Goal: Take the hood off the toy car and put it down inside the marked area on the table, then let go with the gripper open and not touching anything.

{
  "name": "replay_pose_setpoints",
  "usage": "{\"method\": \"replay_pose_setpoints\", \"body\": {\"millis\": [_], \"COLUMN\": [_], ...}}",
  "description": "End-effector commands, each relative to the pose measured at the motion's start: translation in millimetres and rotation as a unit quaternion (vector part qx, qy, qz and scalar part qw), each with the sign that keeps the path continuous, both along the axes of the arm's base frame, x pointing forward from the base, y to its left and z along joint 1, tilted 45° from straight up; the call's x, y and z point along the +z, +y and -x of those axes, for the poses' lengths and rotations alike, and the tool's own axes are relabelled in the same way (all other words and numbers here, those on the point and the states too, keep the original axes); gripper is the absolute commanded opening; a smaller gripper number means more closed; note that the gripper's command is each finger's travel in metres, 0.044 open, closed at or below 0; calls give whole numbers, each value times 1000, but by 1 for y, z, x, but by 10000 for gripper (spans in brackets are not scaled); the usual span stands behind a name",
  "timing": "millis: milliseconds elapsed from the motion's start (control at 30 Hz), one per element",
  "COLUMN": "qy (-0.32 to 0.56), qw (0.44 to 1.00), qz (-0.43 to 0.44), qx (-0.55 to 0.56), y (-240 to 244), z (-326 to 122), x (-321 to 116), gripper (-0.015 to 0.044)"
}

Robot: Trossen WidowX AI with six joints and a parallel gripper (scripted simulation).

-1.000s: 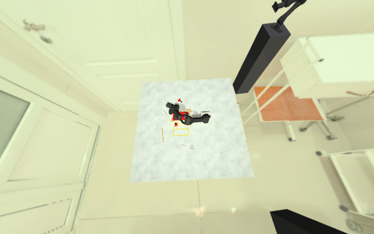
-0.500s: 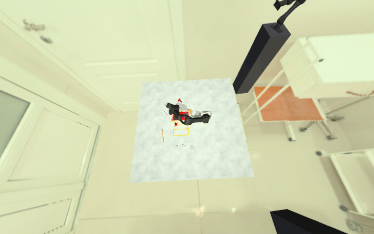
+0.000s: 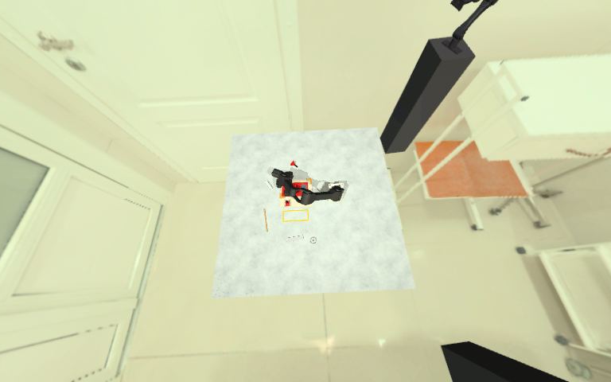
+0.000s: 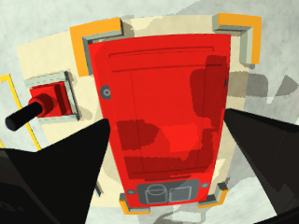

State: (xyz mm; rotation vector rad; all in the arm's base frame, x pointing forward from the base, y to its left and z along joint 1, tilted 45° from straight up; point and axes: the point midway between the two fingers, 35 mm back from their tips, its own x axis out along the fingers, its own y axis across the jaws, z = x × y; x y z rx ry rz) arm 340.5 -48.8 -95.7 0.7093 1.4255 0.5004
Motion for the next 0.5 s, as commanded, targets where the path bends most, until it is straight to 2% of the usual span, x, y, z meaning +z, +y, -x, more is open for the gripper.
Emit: {"method": "replay_pose_setpoints", "body": {"millis": [0,100,233,467], "qy": [3,3,0,0], "qw": [1000,1000,1000,1000], "qz": [-2,-2,0,0], "qx": [-3,-3,0,0], "y": [2,3,1,1], "z": [1,1,0,0], "x": [-2,-3,-1,-1], "gripper": [440,440,335,288]}}
